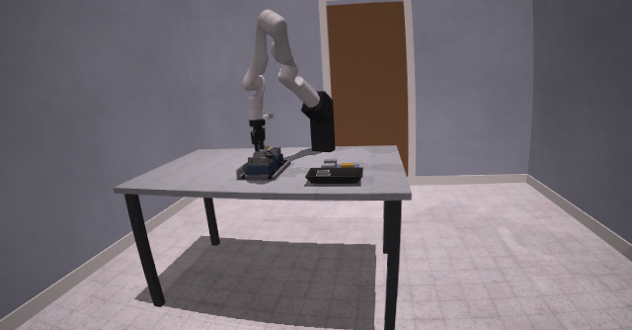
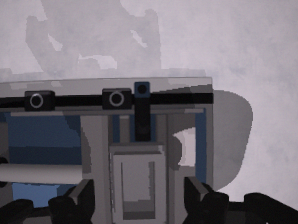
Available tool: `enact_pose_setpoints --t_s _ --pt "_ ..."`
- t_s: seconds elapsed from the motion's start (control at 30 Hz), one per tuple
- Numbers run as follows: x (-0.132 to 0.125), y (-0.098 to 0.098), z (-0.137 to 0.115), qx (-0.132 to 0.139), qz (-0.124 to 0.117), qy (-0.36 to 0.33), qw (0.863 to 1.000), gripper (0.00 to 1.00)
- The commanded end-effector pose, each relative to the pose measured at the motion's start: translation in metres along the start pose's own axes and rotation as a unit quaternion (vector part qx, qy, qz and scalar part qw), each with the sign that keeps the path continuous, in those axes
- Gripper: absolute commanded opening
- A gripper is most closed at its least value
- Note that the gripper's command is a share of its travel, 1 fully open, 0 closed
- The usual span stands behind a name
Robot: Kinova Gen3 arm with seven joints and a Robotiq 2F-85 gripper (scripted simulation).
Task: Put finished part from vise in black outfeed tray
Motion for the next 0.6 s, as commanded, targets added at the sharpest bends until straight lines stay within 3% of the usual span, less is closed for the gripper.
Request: enact_pose_setpoints --t_s 0.0,0.57 --pt "-0.0005 -0.0008 0.0013 -0.001 0.000 -0.002 1.000 0.67" --pt "-0.0005 -0.0084 0.0013 -0.001 0.000 -0.002 1.000 0.67"
Point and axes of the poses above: the point where the finger pads meet when closed, its own y axis back along the fingers, its own x axis across the jaws, z = x × y, the point moved 3 cm from there along y, back along the fingers, and after that the axes turned 3 degrees about -y, right-handed, at the moved point
